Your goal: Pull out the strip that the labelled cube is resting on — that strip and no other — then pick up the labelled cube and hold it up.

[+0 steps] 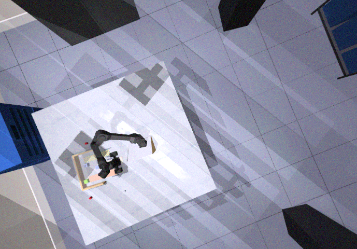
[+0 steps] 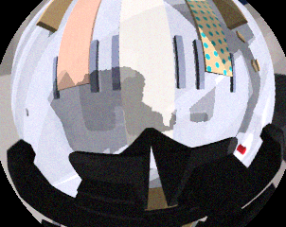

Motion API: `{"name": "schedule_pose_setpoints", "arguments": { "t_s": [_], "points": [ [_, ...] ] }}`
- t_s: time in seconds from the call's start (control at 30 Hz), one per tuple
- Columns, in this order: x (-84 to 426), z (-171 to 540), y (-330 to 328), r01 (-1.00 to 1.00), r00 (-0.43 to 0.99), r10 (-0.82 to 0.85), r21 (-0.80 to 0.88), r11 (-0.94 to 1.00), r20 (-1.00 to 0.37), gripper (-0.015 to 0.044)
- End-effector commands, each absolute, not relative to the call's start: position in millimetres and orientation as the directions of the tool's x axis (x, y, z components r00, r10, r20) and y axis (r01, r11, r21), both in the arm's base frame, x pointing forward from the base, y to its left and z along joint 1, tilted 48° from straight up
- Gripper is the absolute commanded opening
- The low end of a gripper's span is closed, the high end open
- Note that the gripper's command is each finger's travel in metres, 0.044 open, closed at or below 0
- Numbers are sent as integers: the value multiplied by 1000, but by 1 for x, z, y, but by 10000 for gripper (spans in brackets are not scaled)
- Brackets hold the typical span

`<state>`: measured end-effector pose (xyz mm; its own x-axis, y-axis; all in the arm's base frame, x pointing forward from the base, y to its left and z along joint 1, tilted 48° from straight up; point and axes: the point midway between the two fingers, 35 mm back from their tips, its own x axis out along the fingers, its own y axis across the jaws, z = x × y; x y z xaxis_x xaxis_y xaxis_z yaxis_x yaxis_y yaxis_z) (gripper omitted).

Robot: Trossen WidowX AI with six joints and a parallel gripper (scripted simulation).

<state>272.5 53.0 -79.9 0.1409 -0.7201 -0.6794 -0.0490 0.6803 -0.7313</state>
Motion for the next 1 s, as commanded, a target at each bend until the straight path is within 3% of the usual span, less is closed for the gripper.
{"name": "schedule_pose_setpoints", "arguments": {
  "t_s": [0.0, 0.97],
  "points": [
    [259, -84, 48, -57, 116, -724, -732, 678, -680, 0],
    [216, -86, 43, -58, 115, -724, -732, 679, -680, 0]
  ]
}}
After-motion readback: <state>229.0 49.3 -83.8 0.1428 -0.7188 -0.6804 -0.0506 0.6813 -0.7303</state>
